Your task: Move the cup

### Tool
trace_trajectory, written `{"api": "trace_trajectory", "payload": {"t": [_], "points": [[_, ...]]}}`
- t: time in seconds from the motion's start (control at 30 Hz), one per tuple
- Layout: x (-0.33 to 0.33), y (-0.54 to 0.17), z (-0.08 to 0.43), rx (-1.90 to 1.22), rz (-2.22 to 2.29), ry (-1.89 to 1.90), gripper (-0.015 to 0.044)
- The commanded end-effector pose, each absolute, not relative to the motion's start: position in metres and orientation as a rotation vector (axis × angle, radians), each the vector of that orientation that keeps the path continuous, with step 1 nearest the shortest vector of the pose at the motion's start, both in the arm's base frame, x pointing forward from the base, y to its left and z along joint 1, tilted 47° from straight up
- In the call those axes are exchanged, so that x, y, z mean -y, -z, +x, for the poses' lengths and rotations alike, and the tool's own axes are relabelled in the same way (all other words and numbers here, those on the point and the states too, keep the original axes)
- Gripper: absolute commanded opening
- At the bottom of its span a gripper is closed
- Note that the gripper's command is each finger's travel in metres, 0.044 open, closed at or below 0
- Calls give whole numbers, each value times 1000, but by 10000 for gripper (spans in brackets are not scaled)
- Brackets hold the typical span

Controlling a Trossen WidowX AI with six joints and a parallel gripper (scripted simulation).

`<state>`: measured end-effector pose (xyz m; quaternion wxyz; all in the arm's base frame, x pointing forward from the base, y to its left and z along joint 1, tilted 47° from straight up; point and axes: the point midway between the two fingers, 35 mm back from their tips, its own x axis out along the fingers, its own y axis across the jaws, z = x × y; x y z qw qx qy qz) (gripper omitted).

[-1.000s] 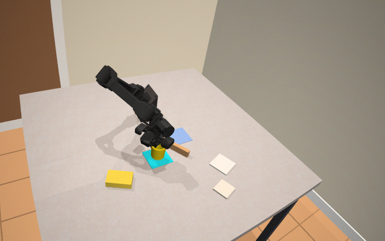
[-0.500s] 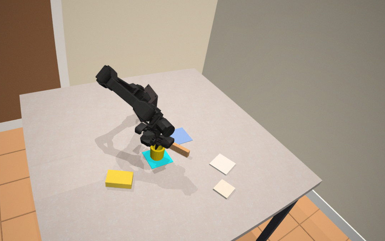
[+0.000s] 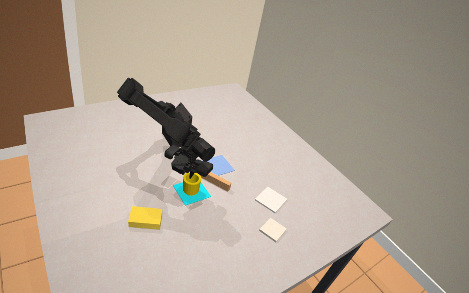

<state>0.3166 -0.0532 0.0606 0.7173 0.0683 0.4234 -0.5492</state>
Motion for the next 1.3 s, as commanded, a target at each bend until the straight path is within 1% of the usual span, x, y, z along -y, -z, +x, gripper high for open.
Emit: {"api": "trace_trajectory", "payload": {"t": [0.0, 0.47, 0.83, 1.27], "points": [[48, -65, 317, -935, 160, 1213, 147], [34, -79, 315, -935, 155, 1213, 147], [34, -79, 315, -937, 147, 1213, 435], [0, -111, 315, -938, 155, 1211, 440]]}}
